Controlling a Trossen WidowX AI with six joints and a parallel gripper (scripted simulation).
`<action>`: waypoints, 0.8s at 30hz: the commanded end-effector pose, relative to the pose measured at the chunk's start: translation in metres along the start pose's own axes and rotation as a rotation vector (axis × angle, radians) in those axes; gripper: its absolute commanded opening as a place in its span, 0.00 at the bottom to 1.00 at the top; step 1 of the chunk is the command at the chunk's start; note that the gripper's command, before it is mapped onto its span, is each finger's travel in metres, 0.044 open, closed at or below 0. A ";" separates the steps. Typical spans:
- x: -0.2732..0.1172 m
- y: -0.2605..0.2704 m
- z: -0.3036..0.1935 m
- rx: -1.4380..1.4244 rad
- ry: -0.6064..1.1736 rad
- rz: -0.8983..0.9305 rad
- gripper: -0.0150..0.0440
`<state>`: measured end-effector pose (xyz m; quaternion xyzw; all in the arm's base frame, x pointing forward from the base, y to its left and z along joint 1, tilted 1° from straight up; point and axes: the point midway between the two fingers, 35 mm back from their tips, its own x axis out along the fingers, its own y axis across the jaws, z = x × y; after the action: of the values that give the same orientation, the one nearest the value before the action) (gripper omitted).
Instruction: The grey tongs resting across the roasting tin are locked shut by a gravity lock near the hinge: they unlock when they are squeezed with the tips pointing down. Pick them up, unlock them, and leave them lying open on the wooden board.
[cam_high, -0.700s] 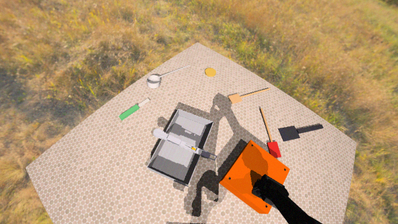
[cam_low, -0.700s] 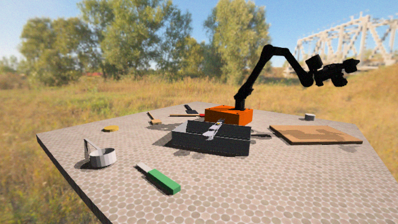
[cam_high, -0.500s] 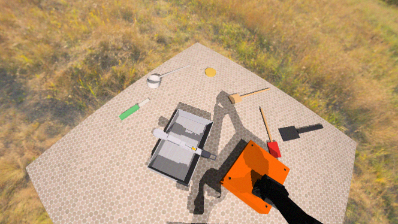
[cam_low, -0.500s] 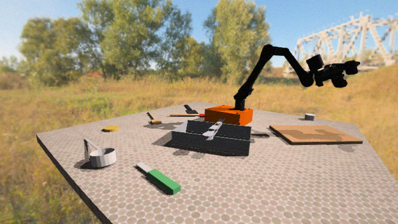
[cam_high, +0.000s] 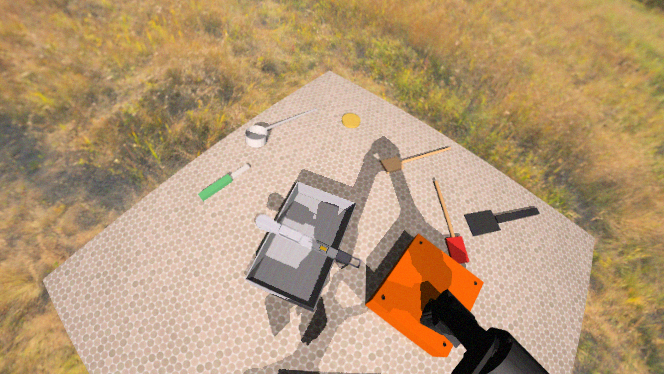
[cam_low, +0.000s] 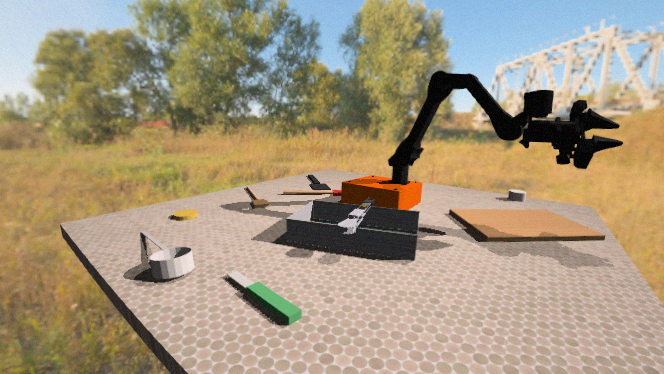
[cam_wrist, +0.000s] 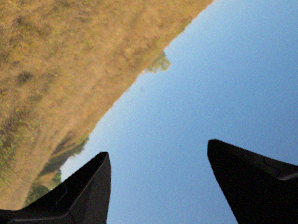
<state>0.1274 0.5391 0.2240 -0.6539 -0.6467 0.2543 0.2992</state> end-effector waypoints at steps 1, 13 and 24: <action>-0.020 0.068 -0.034 0.288 0.062 0.237 0.69; -0.110 0.200 -0.073 0.986 0.407 0.738 0.69; -0.232 0.271 -0.085 1.466 0.958 1.066 0.69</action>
<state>0.3479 0.3670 0.0929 -0.6040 0.0747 0.4599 0.6466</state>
